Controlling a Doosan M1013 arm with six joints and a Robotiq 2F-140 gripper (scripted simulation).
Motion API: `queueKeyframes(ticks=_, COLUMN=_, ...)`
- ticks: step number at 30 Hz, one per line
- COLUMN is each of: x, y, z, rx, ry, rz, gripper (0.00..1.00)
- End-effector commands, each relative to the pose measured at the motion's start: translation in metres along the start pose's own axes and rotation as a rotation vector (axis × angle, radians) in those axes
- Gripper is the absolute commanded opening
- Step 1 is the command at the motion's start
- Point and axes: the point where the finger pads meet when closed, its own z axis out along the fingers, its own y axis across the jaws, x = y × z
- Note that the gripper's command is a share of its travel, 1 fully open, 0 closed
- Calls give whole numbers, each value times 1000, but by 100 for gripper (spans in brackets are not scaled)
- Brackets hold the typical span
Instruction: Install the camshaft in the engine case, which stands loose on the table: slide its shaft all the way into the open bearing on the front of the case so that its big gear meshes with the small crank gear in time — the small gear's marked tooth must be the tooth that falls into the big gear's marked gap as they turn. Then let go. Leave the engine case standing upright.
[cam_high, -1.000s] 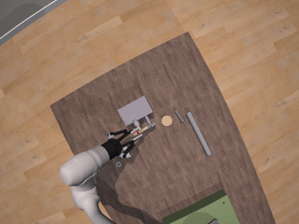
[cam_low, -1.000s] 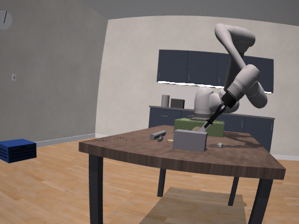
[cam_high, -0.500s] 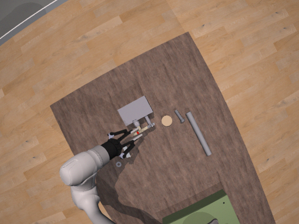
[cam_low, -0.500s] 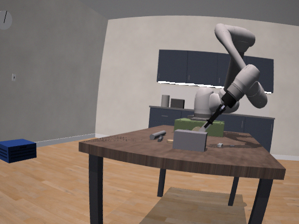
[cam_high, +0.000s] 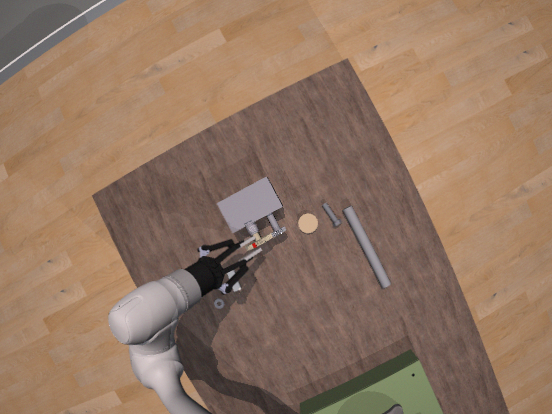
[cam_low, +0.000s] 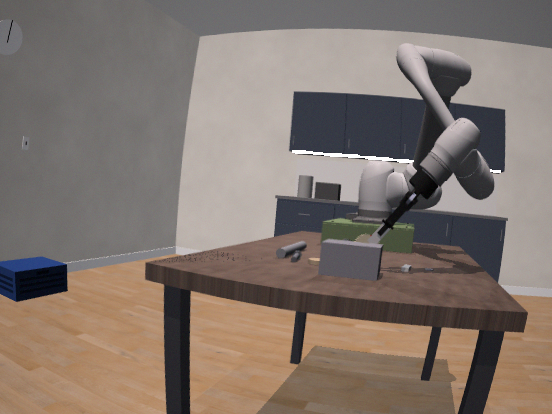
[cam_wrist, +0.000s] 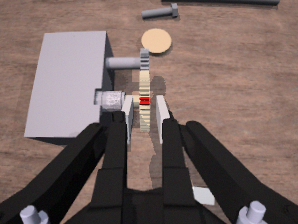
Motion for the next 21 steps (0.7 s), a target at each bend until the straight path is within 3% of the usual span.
queueKeyframes(ticks=1, x=0, y=0, z=-3, rx=0, ry=0, rz=0, gripper=19)
queueKeyframes(ticks=21, x=0, y=0, z=-43, rx=0, ry=0, rz=0, gripper=19)
